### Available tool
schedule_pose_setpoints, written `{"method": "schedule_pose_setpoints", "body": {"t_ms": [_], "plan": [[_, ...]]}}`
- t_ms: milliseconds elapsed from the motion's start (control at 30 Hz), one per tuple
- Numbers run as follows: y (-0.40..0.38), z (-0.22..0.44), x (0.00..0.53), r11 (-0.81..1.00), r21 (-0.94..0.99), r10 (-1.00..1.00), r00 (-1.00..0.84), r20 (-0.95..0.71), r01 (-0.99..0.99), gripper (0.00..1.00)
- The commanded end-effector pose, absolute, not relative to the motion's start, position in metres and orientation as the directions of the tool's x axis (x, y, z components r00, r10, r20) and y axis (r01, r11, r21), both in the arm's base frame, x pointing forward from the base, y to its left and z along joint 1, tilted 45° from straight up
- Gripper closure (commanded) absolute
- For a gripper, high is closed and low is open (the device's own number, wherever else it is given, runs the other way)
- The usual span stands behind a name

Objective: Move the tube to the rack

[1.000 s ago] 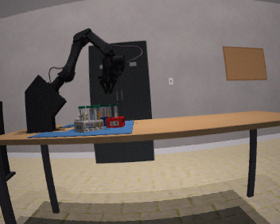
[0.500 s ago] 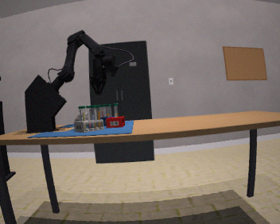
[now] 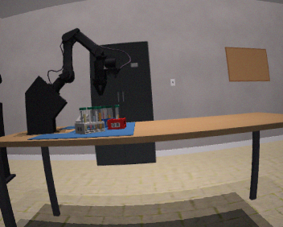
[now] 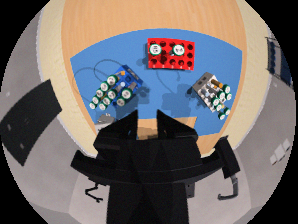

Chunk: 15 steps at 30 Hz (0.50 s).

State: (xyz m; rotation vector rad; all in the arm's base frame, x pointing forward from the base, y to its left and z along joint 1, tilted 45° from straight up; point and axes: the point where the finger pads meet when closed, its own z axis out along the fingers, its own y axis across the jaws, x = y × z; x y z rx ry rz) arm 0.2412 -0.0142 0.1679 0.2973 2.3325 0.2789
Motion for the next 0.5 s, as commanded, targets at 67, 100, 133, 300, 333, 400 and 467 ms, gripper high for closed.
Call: {"method": "schedule_pose_setpoints", "body": {"t_ms": [67, 100, 133, 300, 333, 400, 467], "plan": [[-0.008, 0.169, 0.24, 0.937, 0.276, 0.348, -0.658, -0.668, 0.215, 0.7], [-0.003, 0.165, 0.239, 0.936, 0.276, 0.349, -0.663, -0.662, 0.217, 0.7], [0.002, 0.165, 0.238, 0.936, 0.276, 0.349, -0.665, -0.66, 0.218, 0.7], [0.027, 0.175, 0.245, 0.935, 0.281, 0.352, -0.661, -0.663, 0.216, 0.7], [0.032, 0.175, 0.244, 0.935, 0.28, 0.352, -0.664, -0.66, 0.217, 0.7], [0.042, 0.176, 0.244, 0.935, 0.281, 0.353, -0.664, -0.66, 0.217, 0.7], [0.052, 0.176, 0.244, 0.935, 0.281, 0.353, -0.665, -0.659, 0.218, 0.7]]}}
